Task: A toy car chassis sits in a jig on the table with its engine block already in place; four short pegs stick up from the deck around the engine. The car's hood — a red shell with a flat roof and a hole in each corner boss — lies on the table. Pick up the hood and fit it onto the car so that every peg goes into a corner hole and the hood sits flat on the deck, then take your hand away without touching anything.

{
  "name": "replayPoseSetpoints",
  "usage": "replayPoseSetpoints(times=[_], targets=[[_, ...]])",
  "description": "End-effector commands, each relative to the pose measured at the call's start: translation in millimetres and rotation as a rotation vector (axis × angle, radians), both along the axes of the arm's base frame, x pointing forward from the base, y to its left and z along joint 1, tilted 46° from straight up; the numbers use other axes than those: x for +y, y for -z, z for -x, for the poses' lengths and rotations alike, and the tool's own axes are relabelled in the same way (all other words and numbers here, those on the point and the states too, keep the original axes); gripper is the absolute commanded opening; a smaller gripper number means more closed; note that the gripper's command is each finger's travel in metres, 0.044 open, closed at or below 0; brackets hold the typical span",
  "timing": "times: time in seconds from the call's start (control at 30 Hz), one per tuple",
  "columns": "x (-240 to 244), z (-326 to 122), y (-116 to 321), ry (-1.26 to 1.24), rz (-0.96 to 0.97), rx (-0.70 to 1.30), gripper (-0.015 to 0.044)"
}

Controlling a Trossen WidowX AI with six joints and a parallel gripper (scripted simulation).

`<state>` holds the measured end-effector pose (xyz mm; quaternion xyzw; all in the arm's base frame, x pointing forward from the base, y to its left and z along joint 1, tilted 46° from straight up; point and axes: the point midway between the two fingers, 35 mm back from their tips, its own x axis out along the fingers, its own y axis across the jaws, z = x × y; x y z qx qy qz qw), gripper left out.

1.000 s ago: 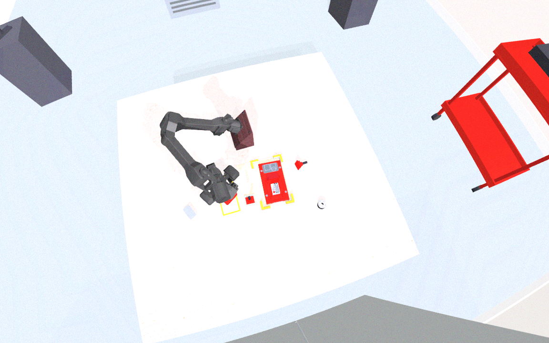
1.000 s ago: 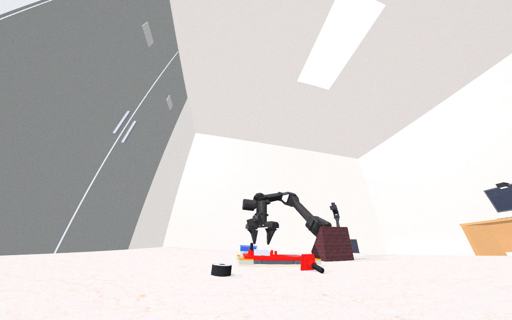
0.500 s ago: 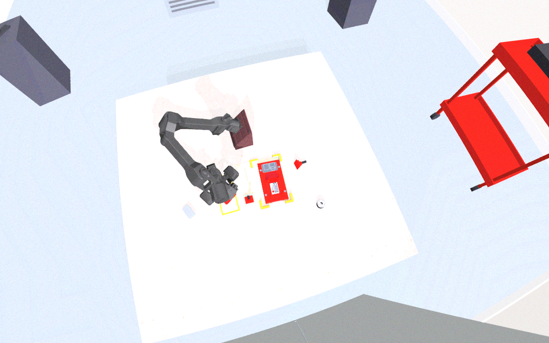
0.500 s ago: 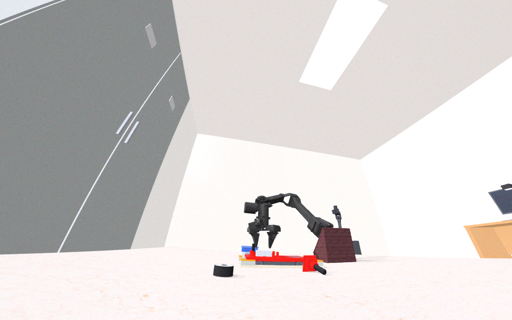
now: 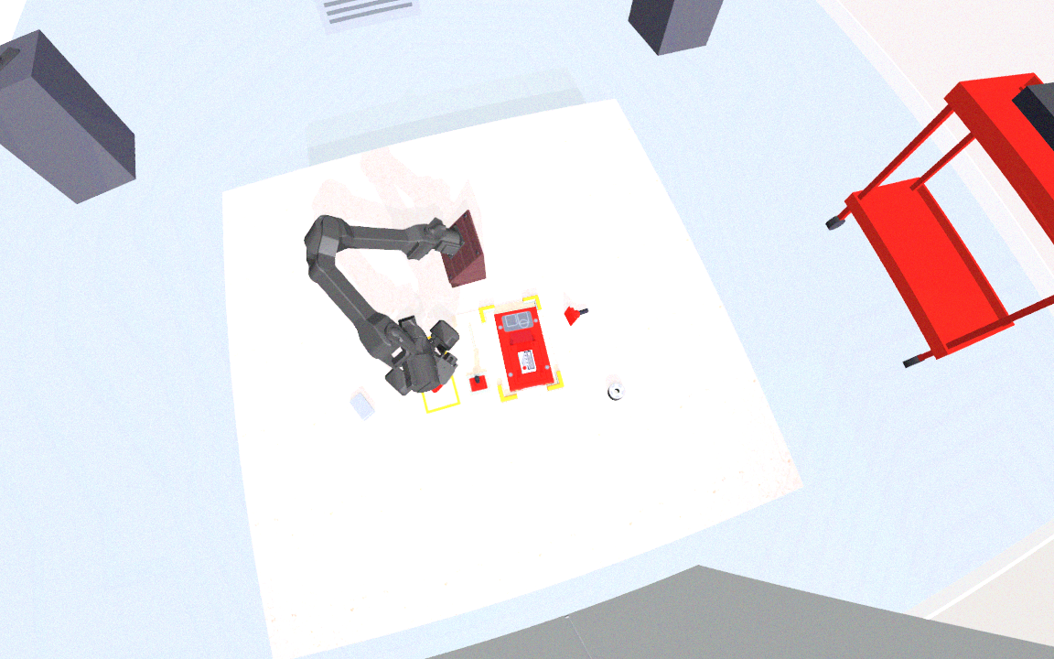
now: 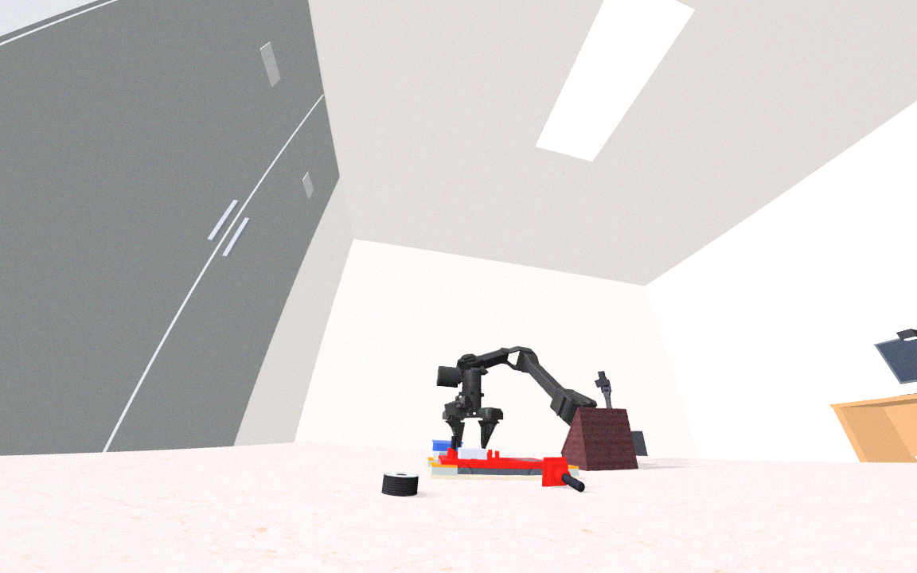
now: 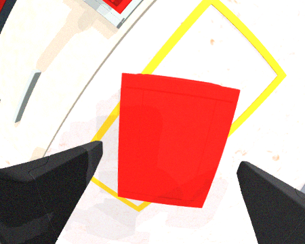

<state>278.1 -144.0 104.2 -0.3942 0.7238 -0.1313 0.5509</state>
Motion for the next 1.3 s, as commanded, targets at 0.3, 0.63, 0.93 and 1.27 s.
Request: replayPoseSetpoints(times=[0.3,0.63,0.93,1.27], targets=[[-5,2,6,-0.002,0.005,0.009,0.0440],[-8,3,9,-0.002,0.005,0.008,0.0440],[-12,3,12,-0.002,0.005,0.008,0.0440],[-15,3,15,-0.002,0.005,0.009,0.0440]])
